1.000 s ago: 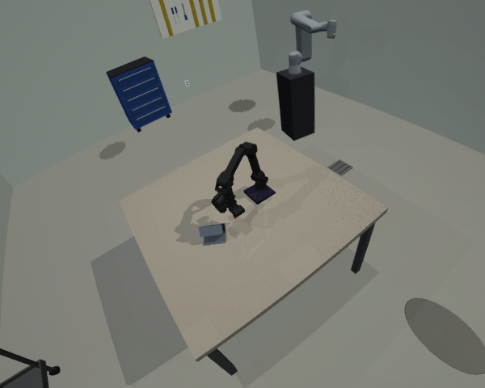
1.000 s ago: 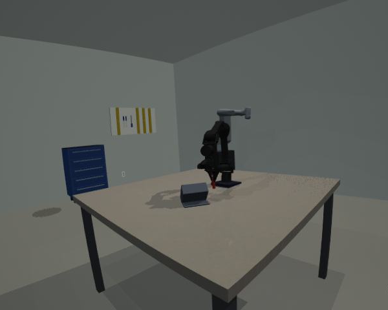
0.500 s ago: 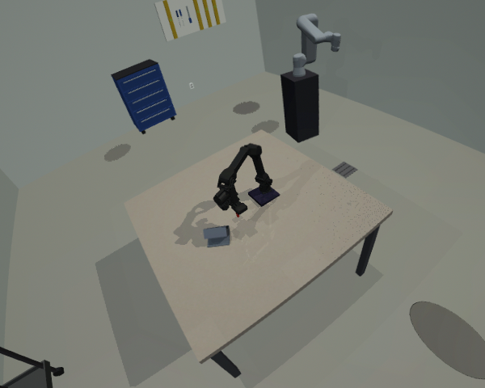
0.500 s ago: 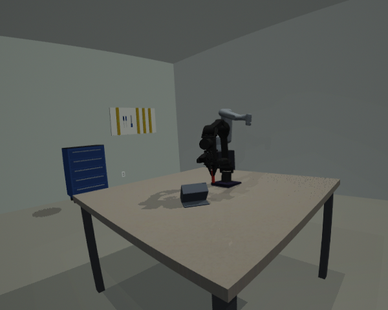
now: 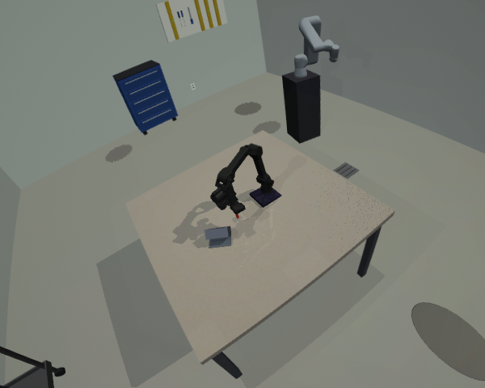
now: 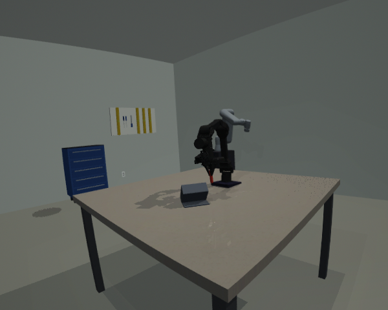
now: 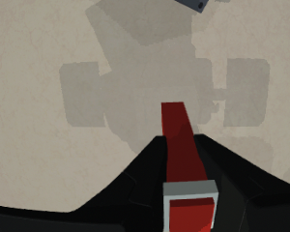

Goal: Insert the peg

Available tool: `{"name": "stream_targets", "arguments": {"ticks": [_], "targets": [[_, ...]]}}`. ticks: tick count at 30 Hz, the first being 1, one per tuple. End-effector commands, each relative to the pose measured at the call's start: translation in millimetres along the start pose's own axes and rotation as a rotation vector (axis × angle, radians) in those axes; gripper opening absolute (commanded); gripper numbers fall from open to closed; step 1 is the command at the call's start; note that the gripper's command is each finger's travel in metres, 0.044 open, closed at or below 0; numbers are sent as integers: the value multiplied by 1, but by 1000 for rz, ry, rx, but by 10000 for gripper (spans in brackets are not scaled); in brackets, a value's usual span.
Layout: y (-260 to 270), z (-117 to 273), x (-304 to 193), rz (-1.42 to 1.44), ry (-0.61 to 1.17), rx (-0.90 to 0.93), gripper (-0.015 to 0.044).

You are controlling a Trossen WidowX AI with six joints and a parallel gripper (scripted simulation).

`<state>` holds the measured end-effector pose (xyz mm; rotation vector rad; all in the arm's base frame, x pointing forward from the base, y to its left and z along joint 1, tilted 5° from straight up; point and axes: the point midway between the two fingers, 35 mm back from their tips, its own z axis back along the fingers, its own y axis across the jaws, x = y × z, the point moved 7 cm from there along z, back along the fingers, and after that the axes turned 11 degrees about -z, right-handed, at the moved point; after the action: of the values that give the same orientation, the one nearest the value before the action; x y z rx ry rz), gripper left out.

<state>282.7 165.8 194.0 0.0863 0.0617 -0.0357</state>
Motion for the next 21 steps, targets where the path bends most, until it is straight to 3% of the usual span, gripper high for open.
{"name": "stream_targets", "arguments": {"ticks": [1, 21], "targets": [[-4, -2, 2, -17, 8, 25, 0], [-24, -2, 18, -110, 15, 144, 0]]}}
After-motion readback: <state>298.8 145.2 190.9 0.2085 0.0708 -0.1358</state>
